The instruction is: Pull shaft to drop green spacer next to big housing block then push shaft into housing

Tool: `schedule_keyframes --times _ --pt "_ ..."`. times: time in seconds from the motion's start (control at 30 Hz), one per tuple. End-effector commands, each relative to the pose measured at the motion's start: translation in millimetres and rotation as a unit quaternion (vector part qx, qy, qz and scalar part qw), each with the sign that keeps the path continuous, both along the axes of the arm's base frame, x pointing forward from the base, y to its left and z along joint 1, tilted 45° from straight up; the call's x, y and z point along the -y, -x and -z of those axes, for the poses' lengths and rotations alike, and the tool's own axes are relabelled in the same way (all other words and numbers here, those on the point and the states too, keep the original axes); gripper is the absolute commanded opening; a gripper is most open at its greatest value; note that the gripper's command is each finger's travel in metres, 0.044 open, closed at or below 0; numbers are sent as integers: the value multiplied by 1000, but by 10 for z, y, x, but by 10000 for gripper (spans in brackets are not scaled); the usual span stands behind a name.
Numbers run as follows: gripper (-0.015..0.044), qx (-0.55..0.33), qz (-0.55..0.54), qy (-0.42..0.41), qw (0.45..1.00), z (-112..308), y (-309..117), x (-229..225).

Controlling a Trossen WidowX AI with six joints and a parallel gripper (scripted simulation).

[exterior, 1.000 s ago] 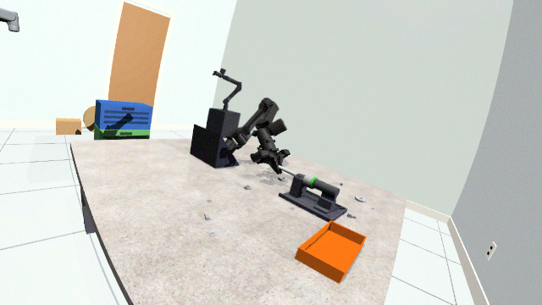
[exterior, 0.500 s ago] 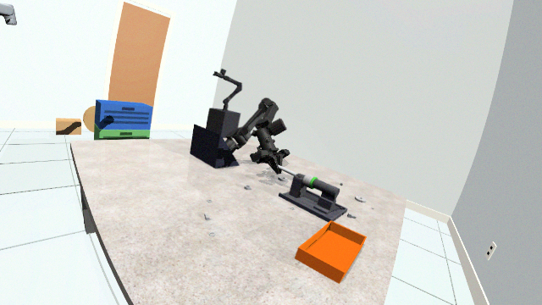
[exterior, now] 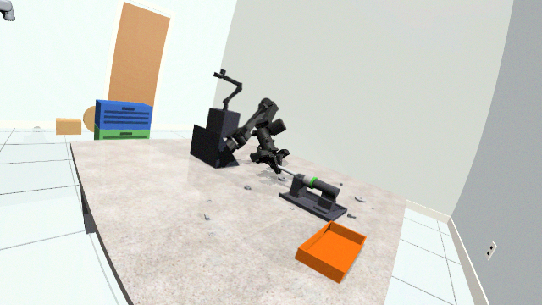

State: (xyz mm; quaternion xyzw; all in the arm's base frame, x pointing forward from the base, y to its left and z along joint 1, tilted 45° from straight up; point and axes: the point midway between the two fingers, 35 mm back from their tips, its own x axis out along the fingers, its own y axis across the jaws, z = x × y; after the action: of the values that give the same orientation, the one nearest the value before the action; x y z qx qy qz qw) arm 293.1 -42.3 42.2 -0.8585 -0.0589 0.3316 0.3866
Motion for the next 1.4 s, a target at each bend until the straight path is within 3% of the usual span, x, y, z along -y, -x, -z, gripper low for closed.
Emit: schedule_keyframes --times 0.0,1.37 --pt "0 -1 -1 0 1000 12 19 -9" --pt "0 -1 -1 0 1000 10 63 -17"
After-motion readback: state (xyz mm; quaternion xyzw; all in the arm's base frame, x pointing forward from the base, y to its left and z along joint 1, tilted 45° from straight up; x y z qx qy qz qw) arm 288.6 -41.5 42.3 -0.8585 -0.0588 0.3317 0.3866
